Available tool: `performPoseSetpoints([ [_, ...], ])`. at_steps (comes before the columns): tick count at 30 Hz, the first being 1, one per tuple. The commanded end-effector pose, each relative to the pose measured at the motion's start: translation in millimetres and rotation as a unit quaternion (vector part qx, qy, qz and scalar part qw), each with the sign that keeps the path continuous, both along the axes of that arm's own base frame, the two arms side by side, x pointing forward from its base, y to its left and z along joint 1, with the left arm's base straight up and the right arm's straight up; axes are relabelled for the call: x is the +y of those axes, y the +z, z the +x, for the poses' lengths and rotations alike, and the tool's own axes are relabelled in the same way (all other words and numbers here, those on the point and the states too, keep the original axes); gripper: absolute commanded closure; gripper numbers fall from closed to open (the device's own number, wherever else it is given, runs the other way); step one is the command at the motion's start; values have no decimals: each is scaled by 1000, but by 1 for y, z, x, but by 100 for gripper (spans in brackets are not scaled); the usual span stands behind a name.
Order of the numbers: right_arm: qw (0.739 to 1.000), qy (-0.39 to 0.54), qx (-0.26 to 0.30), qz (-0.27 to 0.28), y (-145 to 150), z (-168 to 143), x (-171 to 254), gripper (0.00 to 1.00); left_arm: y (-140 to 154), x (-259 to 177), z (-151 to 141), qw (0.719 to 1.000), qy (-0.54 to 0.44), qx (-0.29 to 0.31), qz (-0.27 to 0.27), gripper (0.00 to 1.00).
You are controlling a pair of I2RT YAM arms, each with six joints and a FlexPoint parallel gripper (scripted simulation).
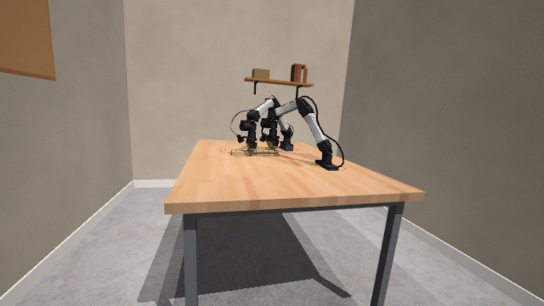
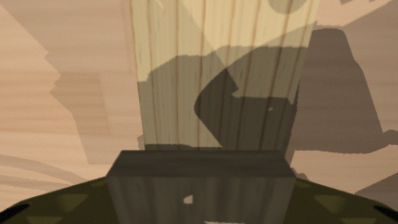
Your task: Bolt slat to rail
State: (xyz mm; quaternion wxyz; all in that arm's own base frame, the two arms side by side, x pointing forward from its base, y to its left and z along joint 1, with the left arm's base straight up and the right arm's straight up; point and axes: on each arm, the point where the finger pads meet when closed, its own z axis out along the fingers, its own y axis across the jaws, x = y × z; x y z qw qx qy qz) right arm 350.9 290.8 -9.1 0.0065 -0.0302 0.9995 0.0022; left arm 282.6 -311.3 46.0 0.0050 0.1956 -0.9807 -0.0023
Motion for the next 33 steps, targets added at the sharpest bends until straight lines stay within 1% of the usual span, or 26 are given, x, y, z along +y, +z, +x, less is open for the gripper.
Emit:
performPoseSetpoints([
  [1, 1000, 0, -6, 5, 5, 3, 1, 33, 18, -3, 4, 1000, 7, -15, -10, 64],
  [12, 1000, 0, -6, 5, 5, 3, 1, 33, 18, -3, 4, 1000, 6, -15, -10, 64],
  [18, 1000, 0, -6, 5, 5, 3, 1, 33, 8, -2, 4, 1000, 6, -10, -4, 64],
  [33, 1000, 0, -6, 5, 5, 3, 1, 33, 5, -2, 4, 1000, 6, -10, -4, 64],
])
